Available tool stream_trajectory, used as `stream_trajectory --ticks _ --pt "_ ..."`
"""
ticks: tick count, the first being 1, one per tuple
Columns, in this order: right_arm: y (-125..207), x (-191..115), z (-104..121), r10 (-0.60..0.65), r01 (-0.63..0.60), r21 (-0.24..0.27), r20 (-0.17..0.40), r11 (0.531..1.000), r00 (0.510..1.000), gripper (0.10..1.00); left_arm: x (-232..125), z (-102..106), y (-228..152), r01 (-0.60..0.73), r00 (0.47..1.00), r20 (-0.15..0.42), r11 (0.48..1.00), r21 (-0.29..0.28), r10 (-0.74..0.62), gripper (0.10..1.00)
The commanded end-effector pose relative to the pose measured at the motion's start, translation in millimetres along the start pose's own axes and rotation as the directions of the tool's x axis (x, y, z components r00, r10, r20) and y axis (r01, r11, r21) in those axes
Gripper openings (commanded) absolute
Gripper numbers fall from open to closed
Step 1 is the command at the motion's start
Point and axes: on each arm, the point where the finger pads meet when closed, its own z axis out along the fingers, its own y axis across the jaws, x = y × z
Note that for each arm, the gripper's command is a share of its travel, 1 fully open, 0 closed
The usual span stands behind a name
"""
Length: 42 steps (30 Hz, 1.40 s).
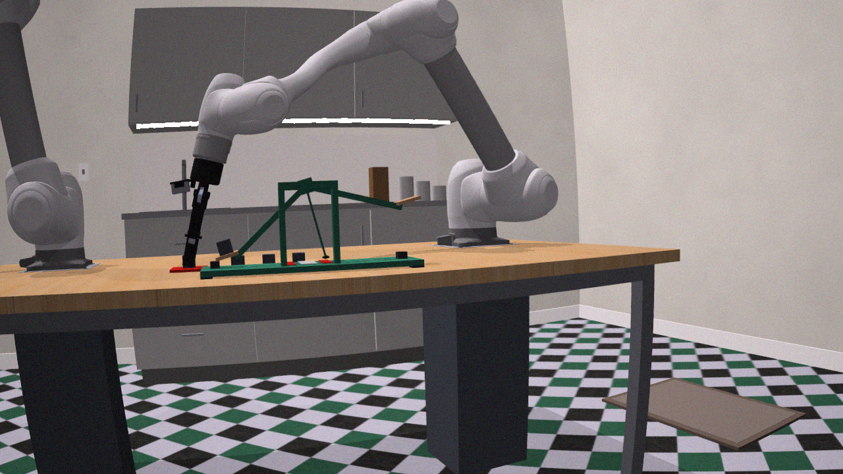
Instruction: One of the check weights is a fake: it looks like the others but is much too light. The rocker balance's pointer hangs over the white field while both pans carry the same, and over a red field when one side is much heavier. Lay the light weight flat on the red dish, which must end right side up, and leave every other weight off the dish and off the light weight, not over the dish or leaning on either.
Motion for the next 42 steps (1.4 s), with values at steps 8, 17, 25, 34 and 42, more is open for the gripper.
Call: stream_trajectory --ticks 8,17,25,34,42 --pt "0 0 -1 0.000 0.000 0.000 -0.001 1.000 1.000 1.000 1 -1 0 0.000 1.000 -0.002 1.000 0.001 0.000 0.373" --pt "0 0 -1 0.000 0.000 0.000 -0.001 1.000 1.000 1.000 1 -1 0 0.000 1.000 -0.002 1.000 0.001 0.000 0.460" --pt "0 0 -1 0.000 0.000 0.000 -0.001 1.000 1.000 1.000 1 -1 0 0.000 1.000 -0.002 1.000 0.001 0.000 0.460" --pt "0 0 -1 0.000 0.000 0.000 -0.001 1.000 1.000 1.000 1 -24 0 0.000 1.000 -0.002 1.000 0.001 0.000 0.460" --pt "0 0 -1 0.000 0.000 0.000 -0.001 1.000 1.000 1.000 1 -47 0 0.000 1.000 -0.002 1.000 0.001 0.000 0.460"
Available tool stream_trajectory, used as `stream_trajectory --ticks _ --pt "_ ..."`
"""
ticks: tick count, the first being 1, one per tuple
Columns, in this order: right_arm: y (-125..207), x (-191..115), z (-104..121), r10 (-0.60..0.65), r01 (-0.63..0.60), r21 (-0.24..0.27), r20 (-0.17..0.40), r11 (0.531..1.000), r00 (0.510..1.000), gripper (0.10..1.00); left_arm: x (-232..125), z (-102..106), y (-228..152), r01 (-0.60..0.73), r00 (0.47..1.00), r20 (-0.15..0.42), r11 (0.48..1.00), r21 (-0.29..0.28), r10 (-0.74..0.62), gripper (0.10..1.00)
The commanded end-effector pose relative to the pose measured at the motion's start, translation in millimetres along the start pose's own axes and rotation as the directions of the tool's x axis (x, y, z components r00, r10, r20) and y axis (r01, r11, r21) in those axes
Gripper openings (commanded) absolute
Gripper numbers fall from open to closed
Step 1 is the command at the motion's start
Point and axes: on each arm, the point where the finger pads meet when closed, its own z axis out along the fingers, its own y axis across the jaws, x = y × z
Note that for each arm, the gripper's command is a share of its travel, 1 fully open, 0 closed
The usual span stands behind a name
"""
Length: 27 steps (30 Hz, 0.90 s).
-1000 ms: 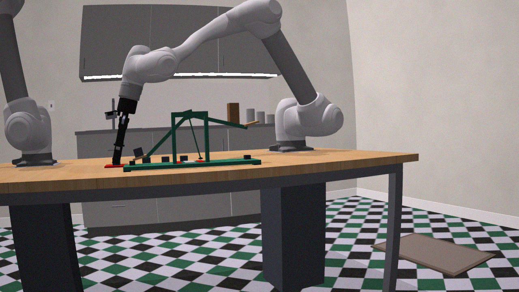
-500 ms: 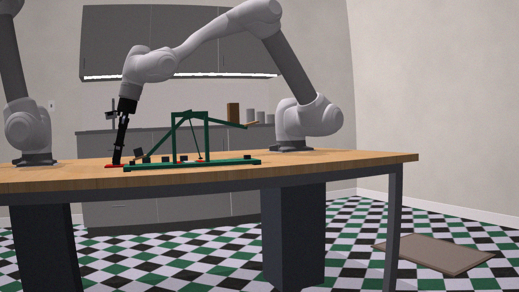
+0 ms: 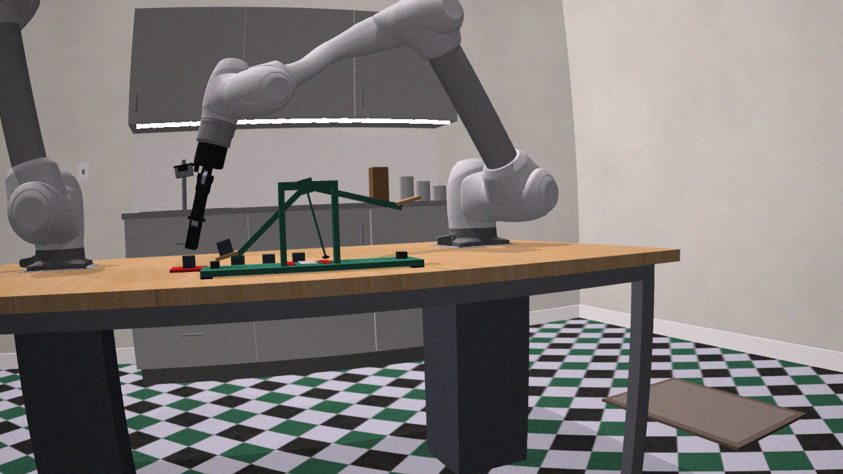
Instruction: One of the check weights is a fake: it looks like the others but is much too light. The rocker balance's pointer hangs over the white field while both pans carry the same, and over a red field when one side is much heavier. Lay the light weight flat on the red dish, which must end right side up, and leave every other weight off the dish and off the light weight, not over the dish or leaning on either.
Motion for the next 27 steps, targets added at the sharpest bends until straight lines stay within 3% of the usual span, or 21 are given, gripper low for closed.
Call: stream_trajectory --ticks 1,14,27 --pt "-0.1 0.0 -0.5 0.000 0.000 0.000 -0.001 1.000 1.000 1.000 0.9 -10.5 -0.4 0.000 1.000 -0.002 1.000 0.001 0.000 0.460" --pt "-0.1 0.0 -0.5 0.000 0.000 0.000 -0.001 1.000 1.000 1.000 1.4 -13.2 0.0 -0.001 1.000 0.025 1.000 0.000 0.001 0.460" --pt "-0.1 0.0 -0.5 0.000 0.000 0.000 -0.001 1.000 1.000 1.000 3.3 -17.2 -0.3 -0.001 0.971 0.238 1.000 0.001 0.000 0.460"
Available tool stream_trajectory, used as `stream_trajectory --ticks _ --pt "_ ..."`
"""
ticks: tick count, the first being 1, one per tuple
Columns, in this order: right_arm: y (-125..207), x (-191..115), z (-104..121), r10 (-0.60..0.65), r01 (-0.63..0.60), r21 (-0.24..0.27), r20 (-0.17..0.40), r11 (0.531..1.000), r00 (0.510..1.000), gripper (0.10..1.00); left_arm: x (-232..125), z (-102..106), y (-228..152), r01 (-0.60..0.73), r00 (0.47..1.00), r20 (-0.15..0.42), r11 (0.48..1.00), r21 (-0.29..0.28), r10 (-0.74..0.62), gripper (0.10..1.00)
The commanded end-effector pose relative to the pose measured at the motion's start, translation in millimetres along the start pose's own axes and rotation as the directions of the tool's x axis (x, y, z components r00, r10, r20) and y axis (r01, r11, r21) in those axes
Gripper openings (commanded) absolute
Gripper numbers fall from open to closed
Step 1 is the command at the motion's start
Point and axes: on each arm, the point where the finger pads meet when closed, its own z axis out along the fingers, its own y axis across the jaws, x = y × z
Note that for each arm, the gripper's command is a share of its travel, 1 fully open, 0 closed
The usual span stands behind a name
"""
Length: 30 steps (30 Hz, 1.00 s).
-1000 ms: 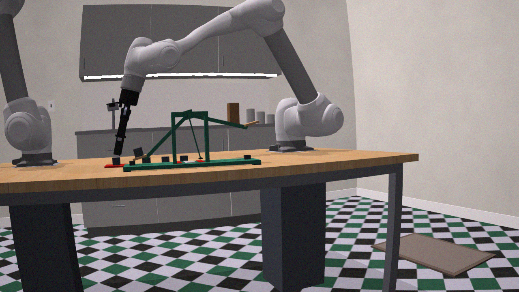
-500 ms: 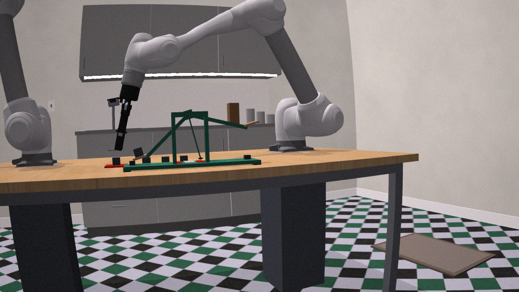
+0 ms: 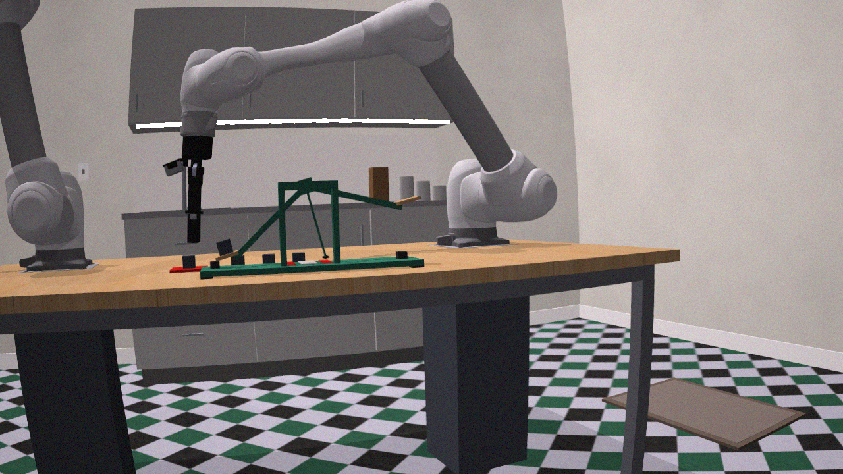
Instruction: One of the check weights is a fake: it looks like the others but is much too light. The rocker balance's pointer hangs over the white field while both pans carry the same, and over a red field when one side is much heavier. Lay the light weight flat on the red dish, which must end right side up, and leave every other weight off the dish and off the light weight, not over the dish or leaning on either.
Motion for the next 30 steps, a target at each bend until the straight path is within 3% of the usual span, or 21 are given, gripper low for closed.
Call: stream_trajectory --ticks 1,8,12,13,30 --pt "0 0 -1 0.000 0.000 0.000 -0.001 1.000 1.000 1.000 3 -9 0 0.000 0.998 0.060 1.000 0.000 0.000 0.460" --pt "0 0 -1 0.000 0.000 0.000 -0.001 1.000 1.000 1.000 13 -35 0 0.000 0.998 0.060 1.000 0.000 0.000 0.460" --pt "0 0 -1 0.000 0.000 0.000 -0.001 1.000 1.000 1.000 14 -39 0 0.000 0.998 0.060 1.000 0.000 0.000 0.460" --pt "0 0 -1 0.000 0.000 0.000 -0.001 1.000 1.000 1.000 14 -39 0 0.000 0.998 0.060 1.000 0.000 0.000 1.000" --pt "0 0 -1 0.000 0.000 0.000 -0.001 1.000 1.000 1.000 14 -39 0 0.000 0.998 0.060 1.000 0.000 0.000 1.000"
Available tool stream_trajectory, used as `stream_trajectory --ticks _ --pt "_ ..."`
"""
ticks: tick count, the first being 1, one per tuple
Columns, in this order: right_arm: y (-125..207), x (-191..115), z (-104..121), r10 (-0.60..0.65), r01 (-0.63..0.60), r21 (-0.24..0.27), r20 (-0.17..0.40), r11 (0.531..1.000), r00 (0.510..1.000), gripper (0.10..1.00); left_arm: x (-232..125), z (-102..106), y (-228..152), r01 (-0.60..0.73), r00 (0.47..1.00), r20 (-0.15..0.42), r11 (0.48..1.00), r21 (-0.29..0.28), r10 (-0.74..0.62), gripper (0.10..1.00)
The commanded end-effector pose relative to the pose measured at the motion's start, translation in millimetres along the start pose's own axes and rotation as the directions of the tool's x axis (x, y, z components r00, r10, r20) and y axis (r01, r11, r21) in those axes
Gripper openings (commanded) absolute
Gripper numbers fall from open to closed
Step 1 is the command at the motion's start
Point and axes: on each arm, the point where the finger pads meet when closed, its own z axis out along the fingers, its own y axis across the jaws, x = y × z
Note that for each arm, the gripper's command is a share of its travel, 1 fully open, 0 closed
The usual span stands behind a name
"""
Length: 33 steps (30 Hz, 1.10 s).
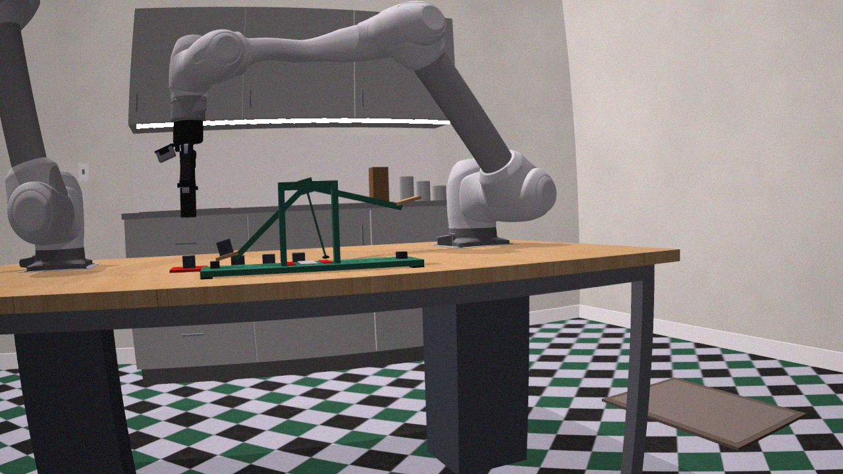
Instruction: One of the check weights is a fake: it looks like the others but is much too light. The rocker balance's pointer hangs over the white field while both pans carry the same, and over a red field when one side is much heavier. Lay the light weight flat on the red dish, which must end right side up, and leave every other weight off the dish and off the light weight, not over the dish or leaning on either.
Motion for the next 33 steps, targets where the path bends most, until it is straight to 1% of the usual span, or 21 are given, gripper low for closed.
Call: stream_trajectory --ticks 1,8,11,15,23,25,29,33 --pt "0 0 -1 0.000 0.000 0.000 -0.001 1.000 1.000 1.000 0 -2 0 0.000 1.000 -0.002 1.000 0.001 0.000 1.000" --pt "0 0 -1 0.000 0.000 0.000 -0.001 1.000 1.000 1.000 0 -3 0 0.000 1.000 -0.002 1.000 0.001 0.000 1.000" --pt "0 0 -1 0.000 0.000 0.000 -0.001 1.000 1.000 1.000 0 -8 0 0.000 1.000 -0.002 1.000 0.001 0.000 1.000" --pt "0 0 -1 0.000 0.000 0.000 -0.001 1.000 1.000 1.000 0 -19 0 0.000 1.000 -0.002 1.000 0.001 0.000 1.000" --pt "0 0 -1 0.000 0.000 0.000 -0.001 1.000 1.000 1.000 0 -51 0 0.000 1.000 -0.002 1.000 0.001 0.000 1.000" --pt "0 0 -1 0.000 0.000 0.000 -0.001 1.000 1.000 1.000 0 -51 0 0.000 1.000 -0.002 1.000 0.001 0.000 1.000" --pt "0 0 -1 0.000 0.000 0.000 -0.001 1.000 1.000 1.000 0 -62 0 0.000 1.000 -0.002 1.000 0.001 0.000 1.000" --pt "0 0 -1 0.000 0.000 0.000 -0.001 1.000 1.000 1.000 0 -67 0 0.000 1.000 -0.002 1.000 0.001 0.000 1.000"
